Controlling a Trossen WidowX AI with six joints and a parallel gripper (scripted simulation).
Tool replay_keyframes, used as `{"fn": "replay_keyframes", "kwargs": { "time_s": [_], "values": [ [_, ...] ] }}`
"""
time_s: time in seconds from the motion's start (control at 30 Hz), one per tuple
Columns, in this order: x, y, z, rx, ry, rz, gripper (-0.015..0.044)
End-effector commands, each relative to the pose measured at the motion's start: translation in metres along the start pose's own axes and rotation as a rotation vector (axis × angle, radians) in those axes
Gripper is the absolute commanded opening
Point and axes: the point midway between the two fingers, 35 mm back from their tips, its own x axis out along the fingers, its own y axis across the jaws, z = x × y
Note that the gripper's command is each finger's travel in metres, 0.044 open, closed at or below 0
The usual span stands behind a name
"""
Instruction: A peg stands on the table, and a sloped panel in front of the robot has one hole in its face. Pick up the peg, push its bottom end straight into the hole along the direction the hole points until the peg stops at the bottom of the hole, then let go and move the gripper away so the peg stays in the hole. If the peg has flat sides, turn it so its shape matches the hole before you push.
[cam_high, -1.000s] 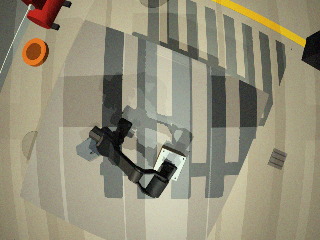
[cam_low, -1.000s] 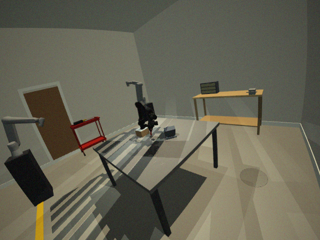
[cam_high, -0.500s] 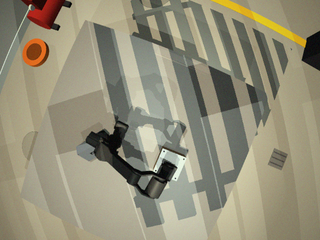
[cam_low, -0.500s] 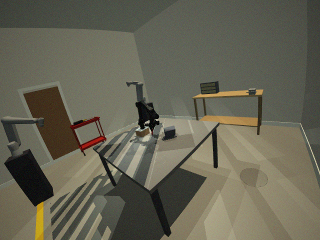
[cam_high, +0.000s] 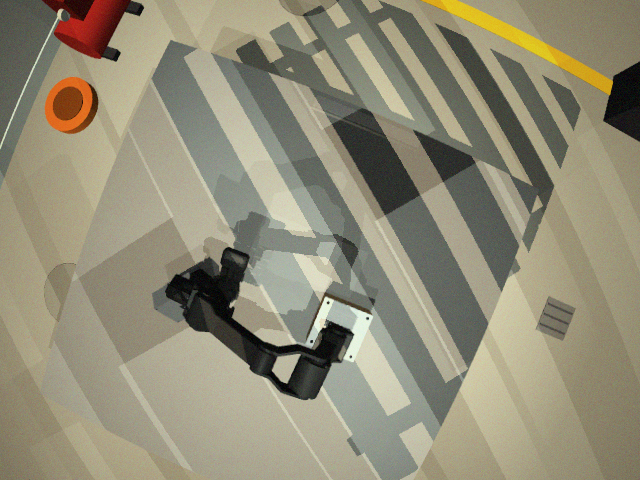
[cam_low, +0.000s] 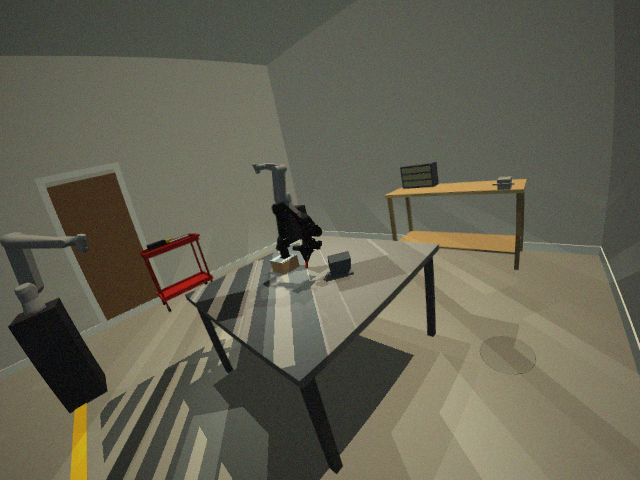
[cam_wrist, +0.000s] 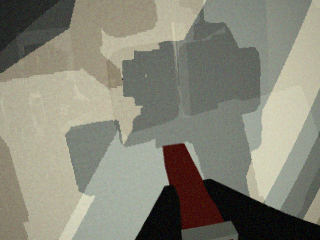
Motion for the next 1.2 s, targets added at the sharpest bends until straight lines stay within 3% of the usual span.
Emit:
{"fn": "replay_keyframes", "kwargs": {
  "time_s": [0.0, 1.17],
  "values": [
    [-0.002, 0.003, 0.003, -0.023, -0.012, -0.016, 0.0],
    [-0.018, 0.04, 0.019, -0.186, -0.085, -0.133, 0.0]
  ]
}}
